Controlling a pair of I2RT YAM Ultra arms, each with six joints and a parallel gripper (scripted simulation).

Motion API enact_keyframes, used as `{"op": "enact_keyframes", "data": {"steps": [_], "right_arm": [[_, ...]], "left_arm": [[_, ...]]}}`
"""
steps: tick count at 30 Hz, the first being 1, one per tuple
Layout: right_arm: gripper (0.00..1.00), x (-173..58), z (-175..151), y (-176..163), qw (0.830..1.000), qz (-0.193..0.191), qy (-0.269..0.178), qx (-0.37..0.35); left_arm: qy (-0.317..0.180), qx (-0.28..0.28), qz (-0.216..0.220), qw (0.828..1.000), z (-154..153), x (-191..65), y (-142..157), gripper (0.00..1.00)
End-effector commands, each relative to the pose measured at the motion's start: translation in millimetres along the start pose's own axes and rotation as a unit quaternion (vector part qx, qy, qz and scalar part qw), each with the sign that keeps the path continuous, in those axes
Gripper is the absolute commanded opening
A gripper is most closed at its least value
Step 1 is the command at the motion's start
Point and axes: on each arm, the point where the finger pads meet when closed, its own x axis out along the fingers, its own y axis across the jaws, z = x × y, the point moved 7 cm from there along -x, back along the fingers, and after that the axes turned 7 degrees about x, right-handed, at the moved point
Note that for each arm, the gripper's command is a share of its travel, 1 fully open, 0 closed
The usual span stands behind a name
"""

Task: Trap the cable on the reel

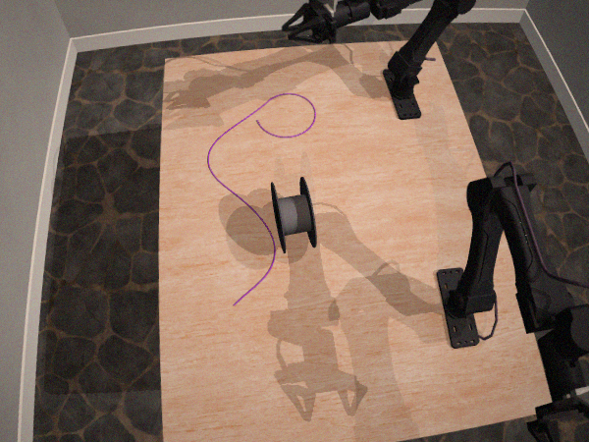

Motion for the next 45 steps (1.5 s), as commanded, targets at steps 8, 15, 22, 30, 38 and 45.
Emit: {"op": "enact_keyframes", "data": {"steps": [8, 15, 22, 30, 38, 45], "right_arm": [[0.30, 17.8, -17.5, -1.0, 0.998, -0.009, 0.065, 0.017], [0.30, 30.3, -36.3, -3.3, 0.992, -0.019, 0.122, 0.031], [0.30, 47.1, -80.5, -8.9, 0.969, -0.043, 0.235, 0.054], [0.30, 56.7, -127.5, -14.7, 0.927, -0.076, 0.358, 0.079], [0.30, 56.6, -171.2, -20.3, 0.867, -0.116, 0.474, 0.100], [0.30, 50.0, -204.5, -24.6, 0.801, -0.155, 0.567, 0.113]], "left_arm": [[-0.002, 0.003, 0.003, 1.000, -1.1, 0.7, -0.2, 1.00], [-0.002, 0.003, 0.003, 1.000, -1.1, 0.7, -0.2, 1.00], [-0.002, 0.003, 0.003, 1.000, -1.1, 0.7, -0.2, 1.00], [-0.002, 0.003, 0.003, 1.000, -1.1, 0.7, -0.2, 1.00], [-0.002, 0.003, 0.003, 1.000, -1.1, 0.7, -0.2, 1.00], [-0.002, 0.003, 0.003, 1.000, -1.1, 0.7, -0.2, 1.00]]}}
